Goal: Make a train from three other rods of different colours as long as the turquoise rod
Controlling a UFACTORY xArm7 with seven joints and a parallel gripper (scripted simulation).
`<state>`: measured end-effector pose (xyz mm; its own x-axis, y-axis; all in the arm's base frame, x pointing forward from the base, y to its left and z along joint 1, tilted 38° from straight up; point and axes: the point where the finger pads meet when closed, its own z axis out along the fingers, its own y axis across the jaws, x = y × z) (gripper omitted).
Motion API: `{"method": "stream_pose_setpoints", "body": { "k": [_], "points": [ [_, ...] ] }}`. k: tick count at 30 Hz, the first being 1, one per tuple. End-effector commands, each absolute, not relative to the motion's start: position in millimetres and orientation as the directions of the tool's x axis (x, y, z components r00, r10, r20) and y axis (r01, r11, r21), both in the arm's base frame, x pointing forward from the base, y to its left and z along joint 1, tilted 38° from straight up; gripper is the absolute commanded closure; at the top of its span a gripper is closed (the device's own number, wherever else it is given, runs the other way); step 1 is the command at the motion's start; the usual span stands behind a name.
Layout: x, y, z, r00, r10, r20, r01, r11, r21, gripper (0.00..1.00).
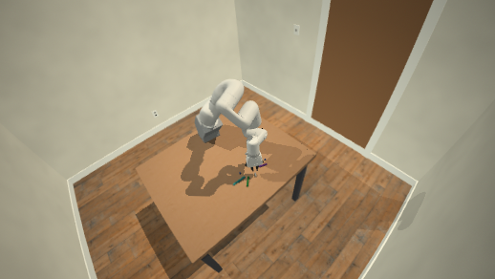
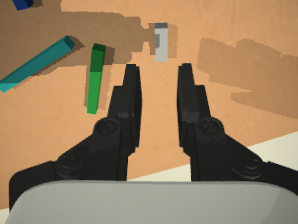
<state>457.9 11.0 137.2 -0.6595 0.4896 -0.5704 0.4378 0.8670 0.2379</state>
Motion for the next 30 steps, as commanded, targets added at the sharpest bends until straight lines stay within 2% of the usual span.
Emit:
{"method": "stream_pose_setpoints", "body": {
  "k": [1,30],
  "points": [
    [460.4,11.0,135.7,-0.659,0.489,-0.571,0.437,0.867,0.238,0.76],
    [479.2,8.5,113.2,-0.659,0.489,-0.571,0.437,0.867,0.238,0.76]
  ]
}}
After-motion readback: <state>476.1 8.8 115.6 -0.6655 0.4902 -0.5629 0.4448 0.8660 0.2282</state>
